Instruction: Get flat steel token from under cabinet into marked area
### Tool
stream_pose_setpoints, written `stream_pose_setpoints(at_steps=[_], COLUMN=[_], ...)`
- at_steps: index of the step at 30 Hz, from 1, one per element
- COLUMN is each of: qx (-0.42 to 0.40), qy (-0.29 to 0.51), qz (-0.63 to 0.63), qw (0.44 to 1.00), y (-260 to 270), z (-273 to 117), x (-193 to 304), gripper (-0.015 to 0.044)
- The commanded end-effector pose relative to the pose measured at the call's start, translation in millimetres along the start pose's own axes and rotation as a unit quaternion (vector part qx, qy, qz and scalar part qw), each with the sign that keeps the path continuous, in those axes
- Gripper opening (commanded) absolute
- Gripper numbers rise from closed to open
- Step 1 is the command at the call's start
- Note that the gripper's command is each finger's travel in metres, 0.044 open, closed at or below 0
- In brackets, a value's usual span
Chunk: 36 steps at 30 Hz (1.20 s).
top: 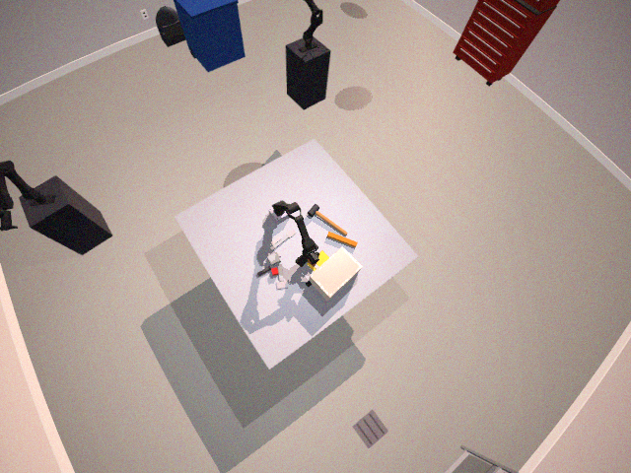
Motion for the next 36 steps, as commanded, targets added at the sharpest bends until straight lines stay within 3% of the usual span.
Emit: stream_pose_setpoints(at_steps=[1,36], qx=[-0.003,-0.003], qy=[0.001,0.002], qz=[-0.002,-0.002], qw=[1.000,1.000], y=[0,0], z=[1,2], x=[5,40], gripper=[0.0000,0.0000])
Point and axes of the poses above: the point midway between the two fingers, 35 mm back from their tips, its own z axis out along the fingers, its own y axis across the jaws, x = y × z, the point moved 9 cm from there along -z, back along the fingers, and after that the axes turned 1 degree about -z, right-handed, at the moved point
